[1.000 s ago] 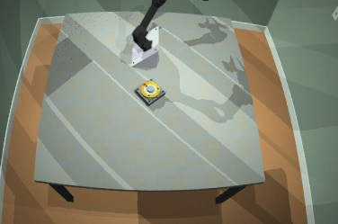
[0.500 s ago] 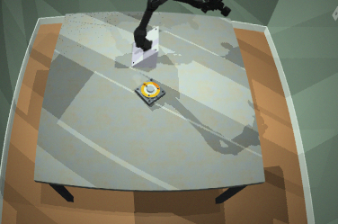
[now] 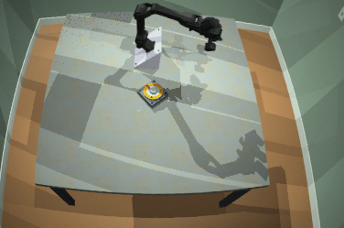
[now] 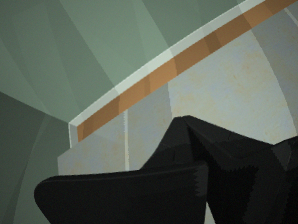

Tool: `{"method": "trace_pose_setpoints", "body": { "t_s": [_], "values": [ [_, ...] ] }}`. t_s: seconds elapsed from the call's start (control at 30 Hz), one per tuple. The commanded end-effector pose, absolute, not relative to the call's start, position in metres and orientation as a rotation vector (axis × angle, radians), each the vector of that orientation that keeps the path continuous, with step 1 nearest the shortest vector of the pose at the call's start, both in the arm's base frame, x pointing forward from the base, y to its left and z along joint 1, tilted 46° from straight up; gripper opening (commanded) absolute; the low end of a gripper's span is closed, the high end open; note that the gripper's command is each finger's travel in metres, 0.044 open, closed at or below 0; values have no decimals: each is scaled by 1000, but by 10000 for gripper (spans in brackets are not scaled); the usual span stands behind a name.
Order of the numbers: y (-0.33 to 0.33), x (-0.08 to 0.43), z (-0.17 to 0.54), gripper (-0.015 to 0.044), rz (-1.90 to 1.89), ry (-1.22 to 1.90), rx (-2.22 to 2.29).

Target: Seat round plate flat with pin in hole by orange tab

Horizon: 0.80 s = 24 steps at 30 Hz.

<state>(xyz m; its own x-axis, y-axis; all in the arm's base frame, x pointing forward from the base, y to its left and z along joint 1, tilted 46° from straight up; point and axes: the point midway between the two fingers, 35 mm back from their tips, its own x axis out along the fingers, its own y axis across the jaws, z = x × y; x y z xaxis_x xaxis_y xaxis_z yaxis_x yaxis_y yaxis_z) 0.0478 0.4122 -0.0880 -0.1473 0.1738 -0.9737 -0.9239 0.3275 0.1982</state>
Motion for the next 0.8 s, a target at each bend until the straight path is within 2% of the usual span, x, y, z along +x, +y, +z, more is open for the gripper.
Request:
{"method": "trace_pose_setpoints", "body": {
  "t_s": [0.0, 0.17, 0.23, 0.37, 0.5, 0.63, 0.77],
  "values": [
    [372, 96, -81, 0, 892, 1405, -747],
    [291, 165, -64, 0, 478, 1444, -715],
    [277, 174, -60, 0, 414, 1448, -711],
    [196, 209, -37, 0, 75, 1455, -696],
    [142, 221, -20, 0, -138, 1452, -694],
    [58, 221, 10, 0, -468, 1433, -708],
    [45, 219, 16, 0, -522, 1427, -713]
  ]
}}
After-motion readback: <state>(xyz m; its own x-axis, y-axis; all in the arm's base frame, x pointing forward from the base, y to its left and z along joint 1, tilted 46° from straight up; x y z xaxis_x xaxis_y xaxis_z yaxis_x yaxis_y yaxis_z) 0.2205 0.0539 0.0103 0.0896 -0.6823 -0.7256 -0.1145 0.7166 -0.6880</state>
